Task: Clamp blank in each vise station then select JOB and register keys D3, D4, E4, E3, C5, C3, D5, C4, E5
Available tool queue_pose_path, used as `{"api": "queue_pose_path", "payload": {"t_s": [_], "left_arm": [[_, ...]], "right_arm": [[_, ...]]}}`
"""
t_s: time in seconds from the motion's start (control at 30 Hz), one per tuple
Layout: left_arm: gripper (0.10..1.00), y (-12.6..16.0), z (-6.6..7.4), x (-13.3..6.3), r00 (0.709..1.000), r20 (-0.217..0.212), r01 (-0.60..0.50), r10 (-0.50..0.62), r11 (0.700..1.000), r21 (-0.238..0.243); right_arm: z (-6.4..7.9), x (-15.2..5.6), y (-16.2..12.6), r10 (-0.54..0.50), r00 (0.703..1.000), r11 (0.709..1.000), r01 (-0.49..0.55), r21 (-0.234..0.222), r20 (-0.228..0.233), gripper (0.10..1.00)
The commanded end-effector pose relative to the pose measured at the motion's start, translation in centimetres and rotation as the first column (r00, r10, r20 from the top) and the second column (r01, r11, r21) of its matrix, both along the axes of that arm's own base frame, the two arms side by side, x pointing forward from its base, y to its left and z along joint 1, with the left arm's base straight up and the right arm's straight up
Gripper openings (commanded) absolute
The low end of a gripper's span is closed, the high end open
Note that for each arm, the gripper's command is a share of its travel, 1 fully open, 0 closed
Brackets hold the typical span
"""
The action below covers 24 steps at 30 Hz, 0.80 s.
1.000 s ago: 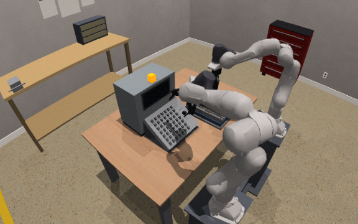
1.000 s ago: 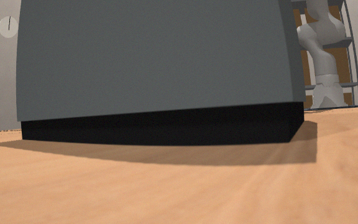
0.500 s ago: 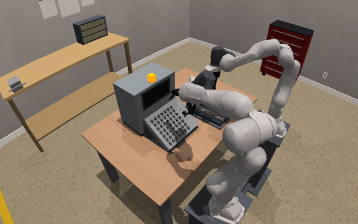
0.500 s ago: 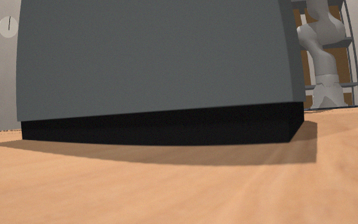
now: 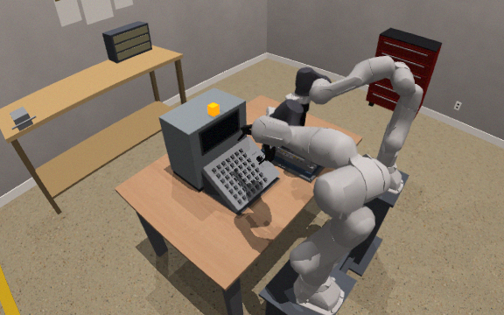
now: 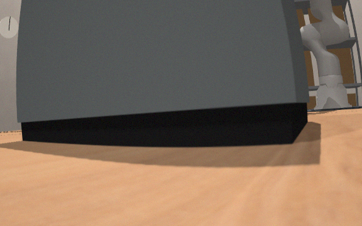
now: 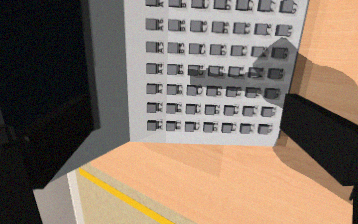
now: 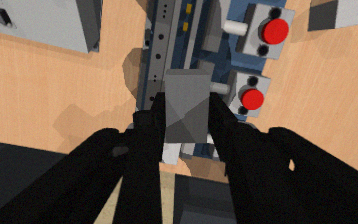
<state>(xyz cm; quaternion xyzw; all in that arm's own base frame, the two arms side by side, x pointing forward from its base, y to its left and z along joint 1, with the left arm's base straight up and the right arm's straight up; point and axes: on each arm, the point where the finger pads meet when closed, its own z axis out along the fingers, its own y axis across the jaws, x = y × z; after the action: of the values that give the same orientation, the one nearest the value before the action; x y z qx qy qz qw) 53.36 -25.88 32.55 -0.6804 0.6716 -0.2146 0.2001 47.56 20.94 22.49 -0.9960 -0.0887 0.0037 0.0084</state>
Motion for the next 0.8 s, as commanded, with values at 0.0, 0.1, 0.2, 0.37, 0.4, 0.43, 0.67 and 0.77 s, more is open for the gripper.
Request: {"api": "queue_pose_path", "payload": {"t_s": [0.0,0.1,0.2,0.37,0.4,0.43,0.67,0.77], "left_arm": [[1.0,-0.01,0.01,0.0,1.0,0.0,0.0,0.0,1.0,0.0],[1.0,-0.01,0.01,0.0,1.0,0.0,0.0,0.0,1.0,0.0],[1.0,-0.01,0.01,0.0,1.0,0.0,0.0,0.0,1.0,0.0],[1.0,-0.01,0.01,0.0,1.0,0.0,0.0,0.0,1.0,0.0],[1.0,-0.01,0.01,0.0,1.0,0.0,0.0,0.0,1.0,0.0],[1.0,-0.01,0.01,0.0,1.0,0.0,0.0,0.0,1.0,0.0],[1.0,-0.01,0.01,0.0,1.0,0.0,0.0,0.0,1.0,0.0],[1.0,-0.01,0.01,0.0,1.0,0.0,0.0,0.0,1.0,0.0]], "right_arm": [[0.25,0.15,0.25,-0.153,0.988,0.988,0.153,-0.015,0.009,0.099],[0.25,0.05,0.48,-0.169,0.986,0.986,0.169,-0.015,0.009,0.099],[0.24,-0.01,0.62,-0.178,0.984,0.984,0.178,-0.015,0.009,0.099],[0.24,-0.05,0.71,-0.185,0.983,0.983,0.185,-0.015,0.009,0.099],[0.24,-0.06,0.72,-0.185,0.983,0.983,0.185,-0.015,0.009,0.099],[0.24,-0.06,0.72,-0.185,0.983,0.983,0.185,-0.015,0.009,0.099],[0.24,-0.06,0.72,-0.185,0.983,0.983,0.185,-0.015,0.009,0.099],[0.24,-0.06,0.72,-0.185,0.983,0.983,0.185,-0.015,0.009,0.099]]}}
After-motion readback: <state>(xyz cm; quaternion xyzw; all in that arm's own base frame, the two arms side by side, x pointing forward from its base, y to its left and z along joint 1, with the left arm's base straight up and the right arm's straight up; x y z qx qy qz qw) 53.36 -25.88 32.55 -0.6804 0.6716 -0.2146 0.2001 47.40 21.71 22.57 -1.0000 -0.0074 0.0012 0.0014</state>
